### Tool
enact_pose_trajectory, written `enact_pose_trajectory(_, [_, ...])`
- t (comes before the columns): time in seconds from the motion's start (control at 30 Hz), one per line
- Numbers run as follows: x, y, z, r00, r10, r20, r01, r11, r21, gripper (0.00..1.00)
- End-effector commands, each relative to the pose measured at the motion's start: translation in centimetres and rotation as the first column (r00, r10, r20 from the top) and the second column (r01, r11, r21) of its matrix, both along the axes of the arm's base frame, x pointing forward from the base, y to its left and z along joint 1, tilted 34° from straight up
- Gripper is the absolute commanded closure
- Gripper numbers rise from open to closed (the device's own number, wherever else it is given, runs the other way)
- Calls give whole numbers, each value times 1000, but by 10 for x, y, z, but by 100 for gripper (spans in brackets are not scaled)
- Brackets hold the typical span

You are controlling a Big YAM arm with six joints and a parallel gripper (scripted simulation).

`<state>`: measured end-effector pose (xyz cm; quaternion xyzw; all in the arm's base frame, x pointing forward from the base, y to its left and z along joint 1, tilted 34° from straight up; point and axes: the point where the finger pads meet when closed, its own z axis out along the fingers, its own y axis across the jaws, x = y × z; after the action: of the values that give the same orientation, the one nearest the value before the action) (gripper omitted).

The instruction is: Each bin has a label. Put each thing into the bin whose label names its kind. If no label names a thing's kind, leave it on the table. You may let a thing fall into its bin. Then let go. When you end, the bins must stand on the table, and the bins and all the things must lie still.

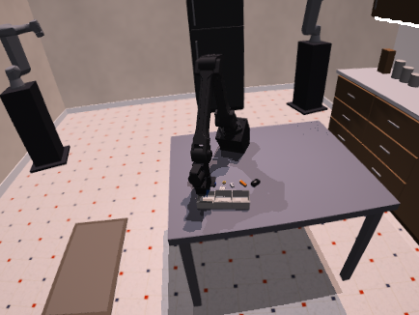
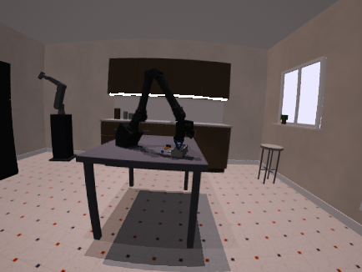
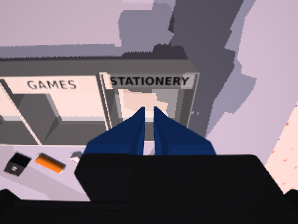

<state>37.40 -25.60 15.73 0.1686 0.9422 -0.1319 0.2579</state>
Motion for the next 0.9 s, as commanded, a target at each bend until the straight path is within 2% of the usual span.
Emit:
enact_pose_trajectory(0.0, [4,-9,-7,1000,-3,8,3,1000,-9,91])
enact_pose_trajectory(0.23, [14,-17,-18,1000,-3,14,3,1000,-13,91])
enact_pose_trajectory(0.27, [14,-16,0,999,-2,46,3,999,-35,91])
enact_pose_trajectory(0.4, [18,-18,7,998,1,58,2,999,-43,91])
enact_pose_trajectory(0.43, [18,-18,7,998,0,58,2,999,-43,91])
enact_pose_trajectory(0.5, [17,-13,-6,1000,1,29,0,1000,-19,91])
enact_pose_trajectory(0.87, [17,-13,-7,1000,1,29,0,1000,-19,91])
